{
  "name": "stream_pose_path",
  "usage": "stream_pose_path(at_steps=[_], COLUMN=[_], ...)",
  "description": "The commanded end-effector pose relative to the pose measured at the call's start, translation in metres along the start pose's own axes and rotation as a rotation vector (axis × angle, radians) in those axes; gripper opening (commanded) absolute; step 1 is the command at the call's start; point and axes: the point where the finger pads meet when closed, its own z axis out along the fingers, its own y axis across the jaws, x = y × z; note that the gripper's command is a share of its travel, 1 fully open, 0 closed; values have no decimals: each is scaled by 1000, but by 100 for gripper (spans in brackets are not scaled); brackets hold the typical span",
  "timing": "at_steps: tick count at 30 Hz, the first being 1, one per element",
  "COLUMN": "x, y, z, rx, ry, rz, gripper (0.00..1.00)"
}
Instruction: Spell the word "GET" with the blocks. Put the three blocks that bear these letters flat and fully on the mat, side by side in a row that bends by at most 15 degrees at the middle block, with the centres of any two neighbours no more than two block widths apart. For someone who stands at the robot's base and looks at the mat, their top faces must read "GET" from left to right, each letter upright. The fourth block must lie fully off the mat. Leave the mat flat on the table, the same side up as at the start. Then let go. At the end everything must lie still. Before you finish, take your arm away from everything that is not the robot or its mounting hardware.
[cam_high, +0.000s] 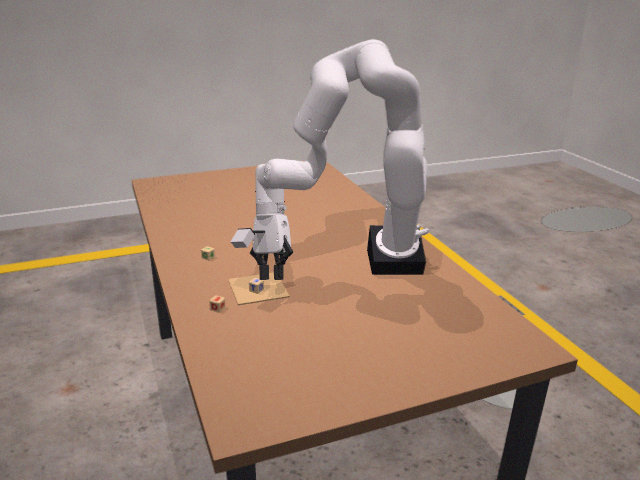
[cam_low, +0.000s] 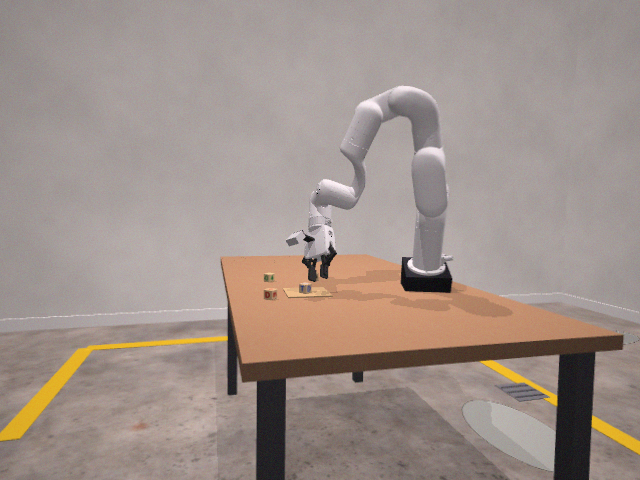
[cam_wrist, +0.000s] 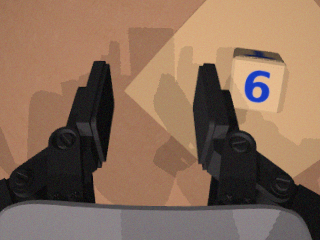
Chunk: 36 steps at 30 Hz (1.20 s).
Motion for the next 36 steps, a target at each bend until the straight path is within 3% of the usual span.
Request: stream_pose_path(at_steps=[1,11,13,16,21,25,26,36], x=[1,15,15,27,39,41,41,41], y=[5,21,21,29,34,35,35,35], z=[-8,-26,-26,-36,-44,-45,-45,-45], rx=[-28,-160,-160,-240,-305,-316,-316,-316], ry=[-134,-285,-285,-335,-361,-365,-365,-365], rz=[21,32,32,31,27,26,26,26], gripper=[47,47,47,47,47,47,100,100])
